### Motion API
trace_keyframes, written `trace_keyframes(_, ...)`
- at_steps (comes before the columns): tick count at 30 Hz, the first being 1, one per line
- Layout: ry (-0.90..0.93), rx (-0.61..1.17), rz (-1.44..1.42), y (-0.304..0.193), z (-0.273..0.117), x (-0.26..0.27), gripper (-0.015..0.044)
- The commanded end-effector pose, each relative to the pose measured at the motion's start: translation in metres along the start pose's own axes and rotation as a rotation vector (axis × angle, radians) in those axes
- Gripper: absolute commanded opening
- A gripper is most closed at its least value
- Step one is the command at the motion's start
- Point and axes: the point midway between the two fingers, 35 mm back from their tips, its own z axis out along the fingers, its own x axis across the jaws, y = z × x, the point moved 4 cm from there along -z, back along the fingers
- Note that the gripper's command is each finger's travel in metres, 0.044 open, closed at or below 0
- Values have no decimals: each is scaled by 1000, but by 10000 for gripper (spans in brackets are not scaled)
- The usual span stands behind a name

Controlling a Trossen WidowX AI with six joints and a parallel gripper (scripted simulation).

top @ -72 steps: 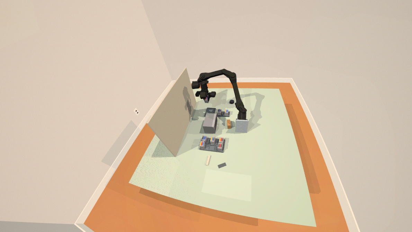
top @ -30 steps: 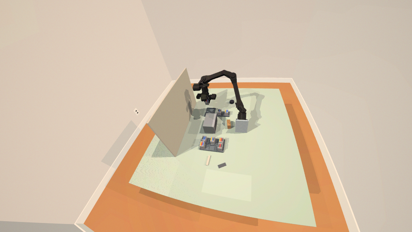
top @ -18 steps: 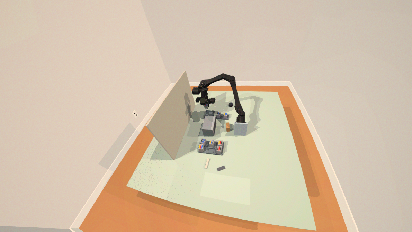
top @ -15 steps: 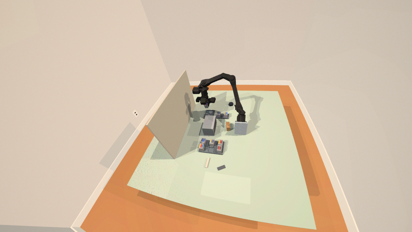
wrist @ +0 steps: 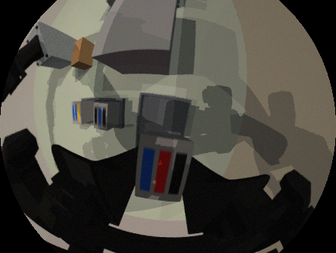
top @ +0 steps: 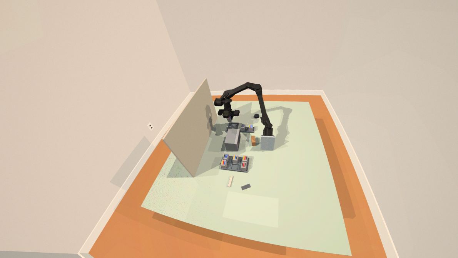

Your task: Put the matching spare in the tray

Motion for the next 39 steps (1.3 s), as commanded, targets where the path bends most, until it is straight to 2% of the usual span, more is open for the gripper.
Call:
trace_keyframes(1,1,-4,-6,1,4,0,0)
trace_keyframes(39,0,-1,-5,0,40,1,0)
